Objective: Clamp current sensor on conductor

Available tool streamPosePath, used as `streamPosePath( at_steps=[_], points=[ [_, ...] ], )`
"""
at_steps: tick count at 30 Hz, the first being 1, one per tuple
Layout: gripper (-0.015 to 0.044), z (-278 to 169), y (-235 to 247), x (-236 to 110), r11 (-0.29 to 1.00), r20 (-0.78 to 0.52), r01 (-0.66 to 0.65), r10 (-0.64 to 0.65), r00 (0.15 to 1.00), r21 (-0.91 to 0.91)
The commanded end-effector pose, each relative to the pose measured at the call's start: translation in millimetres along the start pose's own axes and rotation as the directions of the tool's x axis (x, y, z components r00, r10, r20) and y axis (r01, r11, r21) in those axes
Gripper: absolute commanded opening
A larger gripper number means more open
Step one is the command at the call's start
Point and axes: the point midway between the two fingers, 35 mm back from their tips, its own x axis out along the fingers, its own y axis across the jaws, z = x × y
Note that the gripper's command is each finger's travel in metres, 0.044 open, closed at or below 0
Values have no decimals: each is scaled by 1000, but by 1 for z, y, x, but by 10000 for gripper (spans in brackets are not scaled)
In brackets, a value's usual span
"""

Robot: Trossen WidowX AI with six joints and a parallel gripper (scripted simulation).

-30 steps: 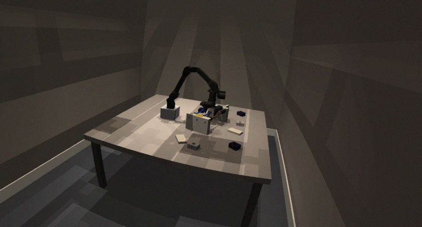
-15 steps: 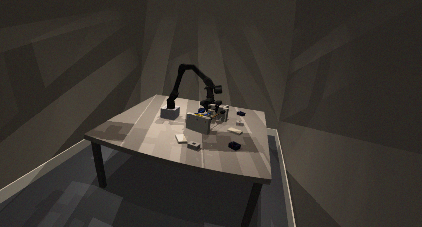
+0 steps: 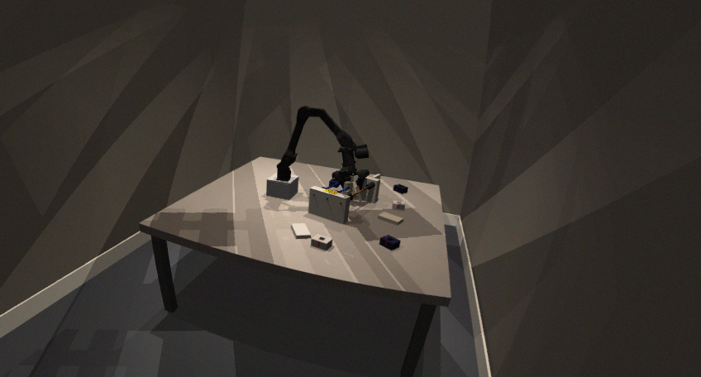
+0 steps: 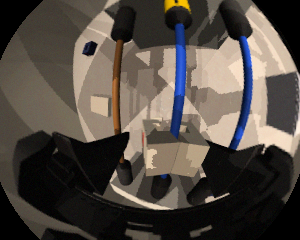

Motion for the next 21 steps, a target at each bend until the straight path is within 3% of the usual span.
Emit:
streamPosePath(
  at_steps=[1, 9, 21],
  points=[
    [440, 1, -1, 7, 999, 6, -34, 34, 999, 2],
    [440, 0, 6, 13, 993, 5, -115, 115, 993, 3],
    [440, 0, 10, 12, 993, 5, -119, 119, 993, 3]
  ],
)
